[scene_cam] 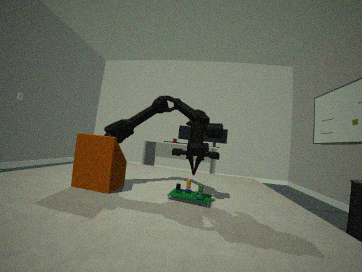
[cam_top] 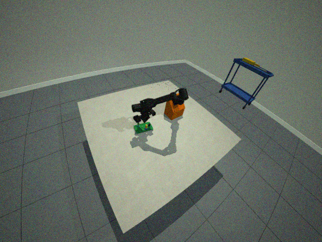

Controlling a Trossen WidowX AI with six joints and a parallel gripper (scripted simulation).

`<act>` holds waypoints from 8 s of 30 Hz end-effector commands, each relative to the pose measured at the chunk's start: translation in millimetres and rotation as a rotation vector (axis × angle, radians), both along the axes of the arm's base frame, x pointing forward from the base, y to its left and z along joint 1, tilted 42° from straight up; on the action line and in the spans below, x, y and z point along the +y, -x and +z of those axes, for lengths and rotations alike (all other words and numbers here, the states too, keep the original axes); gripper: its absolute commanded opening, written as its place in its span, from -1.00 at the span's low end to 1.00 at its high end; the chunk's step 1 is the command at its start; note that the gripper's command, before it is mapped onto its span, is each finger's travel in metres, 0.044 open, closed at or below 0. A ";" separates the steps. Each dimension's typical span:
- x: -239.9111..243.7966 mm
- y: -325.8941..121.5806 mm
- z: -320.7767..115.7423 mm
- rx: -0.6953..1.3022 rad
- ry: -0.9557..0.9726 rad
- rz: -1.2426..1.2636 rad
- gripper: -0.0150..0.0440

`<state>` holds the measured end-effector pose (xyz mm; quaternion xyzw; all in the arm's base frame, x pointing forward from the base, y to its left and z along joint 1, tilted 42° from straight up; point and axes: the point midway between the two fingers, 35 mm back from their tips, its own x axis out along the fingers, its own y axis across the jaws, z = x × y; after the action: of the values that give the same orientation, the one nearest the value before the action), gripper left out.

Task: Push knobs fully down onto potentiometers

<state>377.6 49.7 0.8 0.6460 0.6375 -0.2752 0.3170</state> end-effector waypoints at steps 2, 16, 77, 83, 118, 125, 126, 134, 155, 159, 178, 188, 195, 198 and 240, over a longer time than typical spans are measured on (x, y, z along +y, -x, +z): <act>-3.0 -2.5 -0.7 -0.115 0.010 0.136 -0.49; -9.1 -7.3 -2.4 -0.428 0.026 0.507 -0.49; -36.2 -25.7 -9.5 -1.808 0.082 2.110 -0.49; -39.0 -27.3 -10.3 -1.945 0.088 2.266 -0.49; -36.0 -33.1 -28.4 -2.469 0.113 2.843 -0.49; -34.4 -33.2 -30.3 -2.469 0.113 2.843 -0.49; -33.6 -33.3 -31.2 -2.469 0.113 2.843 -0.49; -24.8 -33.5 -41.1 -2.470 0.113 2.842 -0.49; -21.1 -33.5 -45.1 -2.471 0.113 2.842 -0.49; -20.4 -33.5 -45.9 -2.471 0.113 2.842 -0.49; -19.3 -33.6 -47.2 -2.471 0.113 2.842 -0.49; -18.5 -33.6 -48.1 -2.471 0.113 2.842 -0.49; -17.9 -33.6 -48.7 -2.471 0.113 2.842 -0.49; -17.9 -33.6 -48.7 -2.471 0.113 2.842 -0.49; -13.9 -33.7 -53.2 -2.472 0.114 2.841 -0.49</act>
<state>410.3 31.1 -49.5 0.4928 -0.0643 -0.6963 -0.5179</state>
